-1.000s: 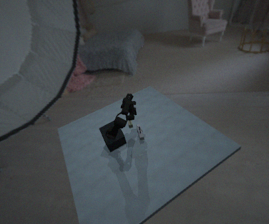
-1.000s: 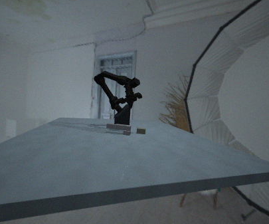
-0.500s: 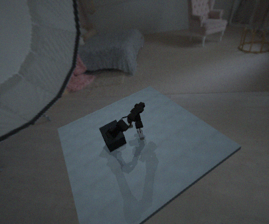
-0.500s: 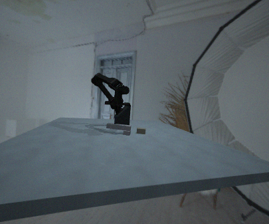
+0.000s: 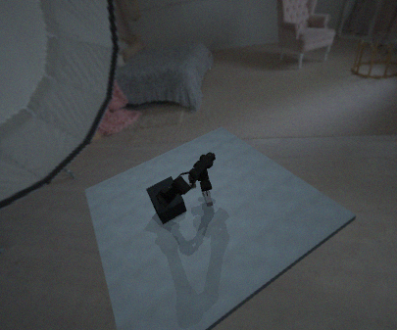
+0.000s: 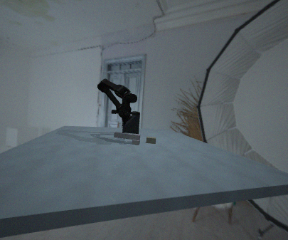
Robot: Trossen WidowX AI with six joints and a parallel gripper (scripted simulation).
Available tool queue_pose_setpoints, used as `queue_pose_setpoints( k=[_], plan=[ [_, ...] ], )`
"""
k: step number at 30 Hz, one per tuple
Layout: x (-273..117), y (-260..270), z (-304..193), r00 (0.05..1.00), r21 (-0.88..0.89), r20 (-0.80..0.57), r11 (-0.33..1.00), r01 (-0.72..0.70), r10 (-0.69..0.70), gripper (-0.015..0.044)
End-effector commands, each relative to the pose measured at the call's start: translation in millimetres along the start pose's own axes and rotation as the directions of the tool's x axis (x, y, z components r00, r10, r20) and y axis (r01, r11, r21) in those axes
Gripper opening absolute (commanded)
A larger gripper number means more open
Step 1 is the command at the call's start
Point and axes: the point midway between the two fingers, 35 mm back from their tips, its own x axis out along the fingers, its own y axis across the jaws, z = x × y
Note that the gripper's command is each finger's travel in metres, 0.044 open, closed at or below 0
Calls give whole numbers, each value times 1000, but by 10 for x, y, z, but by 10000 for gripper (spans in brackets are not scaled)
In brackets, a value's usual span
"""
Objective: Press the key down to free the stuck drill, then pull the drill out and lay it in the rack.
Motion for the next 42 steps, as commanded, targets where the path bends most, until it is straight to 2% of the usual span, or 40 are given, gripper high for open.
queue_pose_setpoints(
  k=[1,42],
  plan=[
    [52,12,16,1000,-7,3,1000,-1,1,0],
    [171,14,43,1000,-7,3,1000,-1,1,0]
  ],
)
